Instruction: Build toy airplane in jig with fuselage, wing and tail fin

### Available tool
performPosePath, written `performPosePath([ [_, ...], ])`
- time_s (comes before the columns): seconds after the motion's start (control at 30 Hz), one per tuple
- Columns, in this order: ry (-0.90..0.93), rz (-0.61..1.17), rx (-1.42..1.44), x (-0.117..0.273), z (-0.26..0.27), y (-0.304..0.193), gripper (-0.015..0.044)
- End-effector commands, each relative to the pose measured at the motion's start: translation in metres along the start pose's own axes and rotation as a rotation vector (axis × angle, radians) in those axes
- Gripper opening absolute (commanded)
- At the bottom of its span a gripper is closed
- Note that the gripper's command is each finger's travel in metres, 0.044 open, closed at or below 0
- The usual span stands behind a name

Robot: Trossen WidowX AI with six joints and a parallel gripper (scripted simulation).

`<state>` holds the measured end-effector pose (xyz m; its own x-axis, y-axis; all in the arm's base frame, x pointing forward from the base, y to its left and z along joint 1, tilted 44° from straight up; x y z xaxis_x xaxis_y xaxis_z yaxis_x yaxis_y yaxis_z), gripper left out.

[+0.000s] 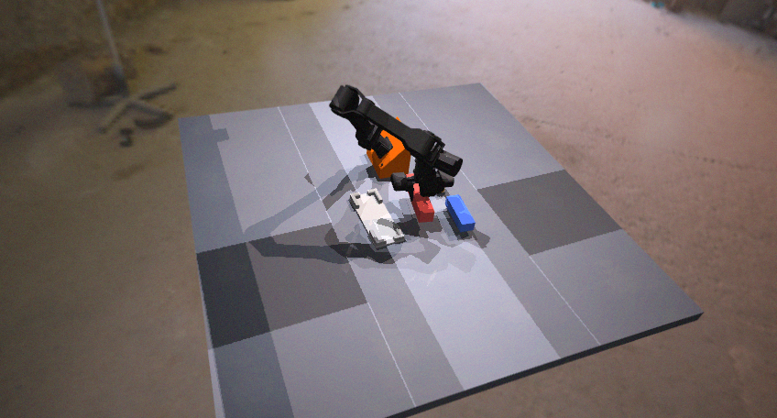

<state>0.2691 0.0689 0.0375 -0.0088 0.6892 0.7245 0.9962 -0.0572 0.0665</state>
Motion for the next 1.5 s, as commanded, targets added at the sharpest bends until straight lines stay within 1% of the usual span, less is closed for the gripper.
performPosePath([
  [0.0,0.009,-0.007,-0.008,0.014,0.0,0.002,0.0],
  [0.7,0.002,-0.006,-0.009,0.077,-0.004,-0.006,0.0],
  [0.83,0.004,-0.005,-0.002,0.076,-0.008,-0.005,0.0],
  [1.47,0.017,-0.008,0.09,0.046,-0.065,0.0,0.0],
])
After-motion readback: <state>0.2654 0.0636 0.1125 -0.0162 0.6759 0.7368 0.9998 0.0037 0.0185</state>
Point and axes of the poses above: the point midway between the two fingers, 35 mm back from their tips, its own x axis back along the fingers, its own z axis across the jaws, y = z × x, the point moved 5 cm from there along x, back along the fingers, and after that the axes turned 3 degrees about x, right-handed, at the moved point
